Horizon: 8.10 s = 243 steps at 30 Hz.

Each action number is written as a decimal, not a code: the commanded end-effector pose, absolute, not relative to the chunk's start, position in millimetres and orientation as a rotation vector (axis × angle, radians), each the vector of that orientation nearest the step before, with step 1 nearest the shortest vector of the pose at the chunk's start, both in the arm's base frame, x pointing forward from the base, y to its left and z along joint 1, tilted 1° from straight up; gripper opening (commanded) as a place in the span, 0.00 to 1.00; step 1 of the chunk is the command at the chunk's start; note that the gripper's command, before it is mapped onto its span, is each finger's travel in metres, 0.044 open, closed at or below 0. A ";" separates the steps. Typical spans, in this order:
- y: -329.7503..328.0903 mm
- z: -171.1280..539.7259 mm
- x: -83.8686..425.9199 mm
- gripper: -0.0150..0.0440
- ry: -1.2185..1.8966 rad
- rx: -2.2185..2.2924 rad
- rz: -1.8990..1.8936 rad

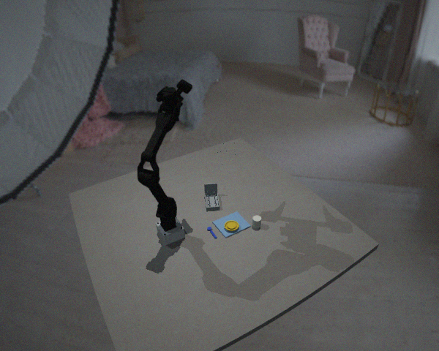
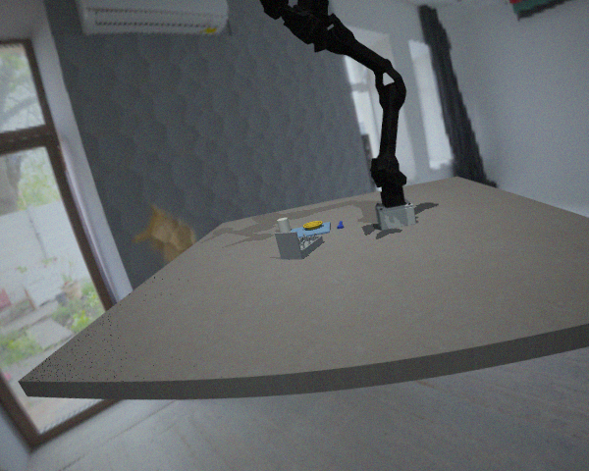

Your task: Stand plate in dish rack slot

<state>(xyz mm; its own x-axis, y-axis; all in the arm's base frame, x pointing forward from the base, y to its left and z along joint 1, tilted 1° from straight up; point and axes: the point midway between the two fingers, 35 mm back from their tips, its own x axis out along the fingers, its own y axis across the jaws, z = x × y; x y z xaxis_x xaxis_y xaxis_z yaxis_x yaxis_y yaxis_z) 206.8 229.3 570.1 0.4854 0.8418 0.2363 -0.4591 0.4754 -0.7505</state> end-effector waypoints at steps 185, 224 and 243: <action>-95.3 162.4 298.3 0.25 1.541 0.078 -0.104; 35.1 89.4 309.3 0.25 1.407 0.448 0.067; 42.5 43.5 339.5 0.25 1.071 0.413 0.570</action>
